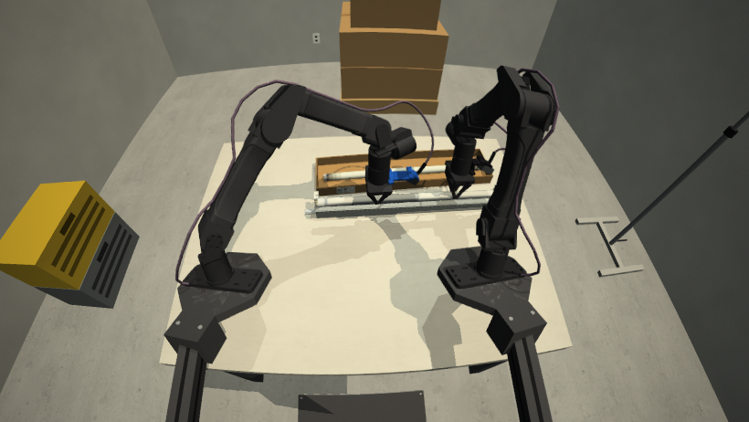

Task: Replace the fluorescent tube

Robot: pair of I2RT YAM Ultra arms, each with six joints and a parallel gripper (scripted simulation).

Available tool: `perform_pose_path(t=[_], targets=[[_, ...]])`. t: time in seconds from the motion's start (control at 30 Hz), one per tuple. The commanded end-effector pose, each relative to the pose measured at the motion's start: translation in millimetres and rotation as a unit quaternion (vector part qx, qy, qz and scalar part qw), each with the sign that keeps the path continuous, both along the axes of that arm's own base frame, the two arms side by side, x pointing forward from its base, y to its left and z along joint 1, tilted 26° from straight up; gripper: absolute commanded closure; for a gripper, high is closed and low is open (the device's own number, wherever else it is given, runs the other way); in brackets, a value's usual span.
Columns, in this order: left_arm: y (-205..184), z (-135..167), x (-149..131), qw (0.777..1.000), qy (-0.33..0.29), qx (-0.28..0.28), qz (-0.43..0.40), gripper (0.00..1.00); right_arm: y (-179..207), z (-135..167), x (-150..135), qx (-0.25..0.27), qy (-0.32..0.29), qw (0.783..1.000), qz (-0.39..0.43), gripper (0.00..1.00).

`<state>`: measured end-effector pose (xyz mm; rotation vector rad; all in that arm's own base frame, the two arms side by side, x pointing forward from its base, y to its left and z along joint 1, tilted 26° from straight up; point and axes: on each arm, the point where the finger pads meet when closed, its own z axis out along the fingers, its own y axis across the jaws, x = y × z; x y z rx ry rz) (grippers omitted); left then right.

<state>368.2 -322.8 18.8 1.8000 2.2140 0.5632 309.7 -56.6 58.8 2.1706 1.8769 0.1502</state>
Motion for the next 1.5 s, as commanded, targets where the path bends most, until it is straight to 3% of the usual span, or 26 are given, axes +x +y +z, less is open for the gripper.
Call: perform_pose_path(t=[0.0, 0.13, 0.27, 0.47, 0.53, 0.7, 0.83, 1.03, 1.1, 1.27, 1.33, 1.4, 1.47], targets=[[-20, 7, -3, 1.000, 0.001, -0.014, -0.024, 0.89, 4, 9, 8, 0.008, -0.008, 1.000, -0.002, 0.89], [-20, 22, 10, 0.999, -0.015, -0.033, -0.016, 0.89, 5, 15, 21, 0.006, -0.030, 1.000, 0.001, 0.89], [-13, 7, 5, 1.000, 0.006, -0.008, -0.021, 0.89, 3, 10, 14, 0.001, -0.002, 1.000, -0.002, 0.89], [-17, 35, 14, 0.999, -0.013, -0.029, -0.023, 0.89, -2, 21, 22, -0.004, -0.015, 1.000, -0.007, 0.89], [-15, 13, 11, 1.000, 0.004, -0.010, -0.025, 0.89, 3, 14, 24, 0.007, -0.007, 1.000, -0.003, 0.89], [-13, 30, 21, 1.000, -0.008, -0.023, -0.019, 0.89, 5, 23, 35, 0.007, -0.026, 1.000, 0.001, 0.89], [-1, 17, 29, 1.000, 0.005, -0.009, -0.011, 0.89, 5, 18, 31, 0.009, -0.004, 1.000, 0.000, 0.89], [-13, 45, 29, 0.999, -0.015, -0.029, -0.024, 0.89, -2, 35, 37, 0.002, -0.026, 1.000, -0.008, 0.89], [-11, 19, 26, 1.000, 0.004, -0.009, -0.025, 0.89, -1, 19, 37, 0.010, -0.002, 1.000, -0.008, 0.89], [-13, 41, 40, 0.999, -0.020, -0.035, -0.019, 0.89, -1, 31, 48, 0.007, -0.028, 1.000, -0.006, 0.89], [-13, 41, 40, 0.999, -0.020, -0.035, -0.019, 0.89, -1, 31, 48, 0.007, -0.028, 1.000, -0.006, 0.89], [-5, 22, 36, 1.000, 0.005, -0.009, -0.021, 0.89, 0, 24, 44, 0.007, -0.005, 1.000, -0.006, 0.89], [-1, 27, 43, 1.000, 0.002, -0.012, -0.016, 0.89, 2, 27, 47, 0.010, -0.007, 1.000, -0.003, 0.89]])
